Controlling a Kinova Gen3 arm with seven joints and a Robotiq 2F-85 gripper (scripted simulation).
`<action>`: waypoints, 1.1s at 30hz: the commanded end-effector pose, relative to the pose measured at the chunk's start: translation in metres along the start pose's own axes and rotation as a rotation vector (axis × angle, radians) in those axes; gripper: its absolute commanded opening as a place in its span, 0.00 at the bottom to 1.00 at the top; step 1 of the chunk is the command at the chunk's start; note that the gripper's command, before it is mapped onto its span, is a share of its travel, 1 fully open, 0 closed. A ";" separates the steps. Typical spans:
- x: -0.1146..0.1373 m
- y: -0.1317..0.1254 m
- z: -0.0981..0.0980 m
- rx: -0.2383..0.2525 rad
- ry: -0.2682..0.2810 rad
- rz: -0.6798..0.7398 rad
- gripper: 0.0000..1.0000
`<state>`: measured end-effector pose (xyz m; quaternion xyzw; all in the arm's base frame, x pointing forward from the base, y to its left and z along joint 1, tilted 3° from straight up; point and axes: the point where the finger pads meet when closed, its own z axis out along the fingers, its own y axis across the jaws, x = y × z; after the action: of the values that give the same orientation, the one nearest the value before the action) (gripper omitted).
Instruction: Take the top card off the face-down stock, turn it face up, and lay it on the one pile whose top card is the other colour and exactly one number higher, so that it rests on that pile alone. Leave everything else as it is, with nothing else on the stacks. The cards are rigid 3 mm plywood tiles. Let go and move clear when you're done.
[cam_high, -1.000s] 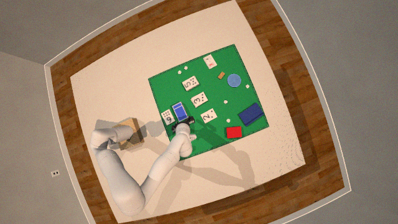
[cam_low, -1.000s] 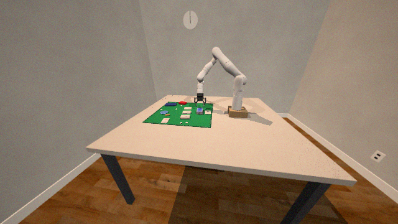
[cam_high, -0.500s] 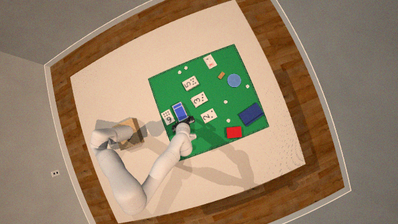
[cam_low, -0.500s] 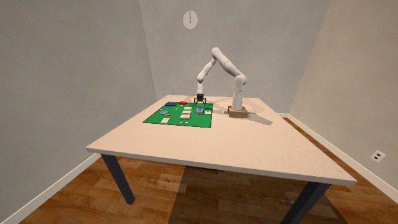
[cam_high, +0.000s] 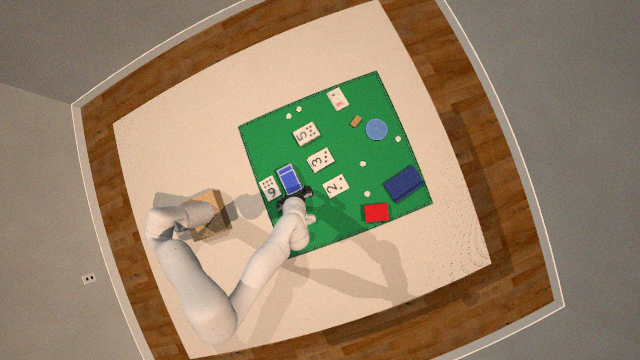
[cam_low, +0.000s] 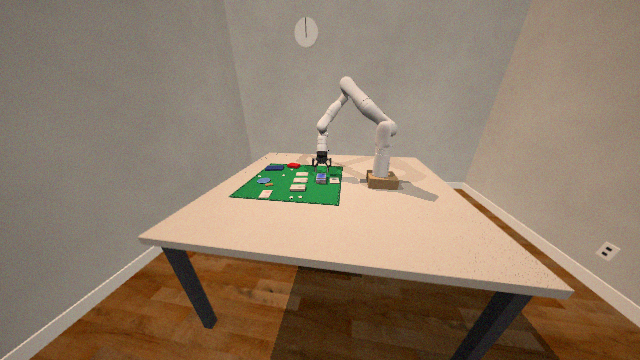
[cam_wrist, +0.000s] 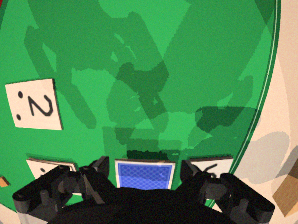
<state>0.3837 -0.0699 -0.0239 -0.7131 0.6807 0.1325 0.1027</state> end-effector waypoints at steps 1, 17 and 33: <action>0.000 0.000 -0.001 0.001 0.001 -0.001 0.85; 0.001 -0.001 0.003 0.001 0.001 -0.001 0.85; 0.002 -0.001 0.004 0.001 0.001 -0.001 0.73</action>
<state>0.3836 -0.0700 -0.0283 -0.7131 0.6807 0.1326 0.1027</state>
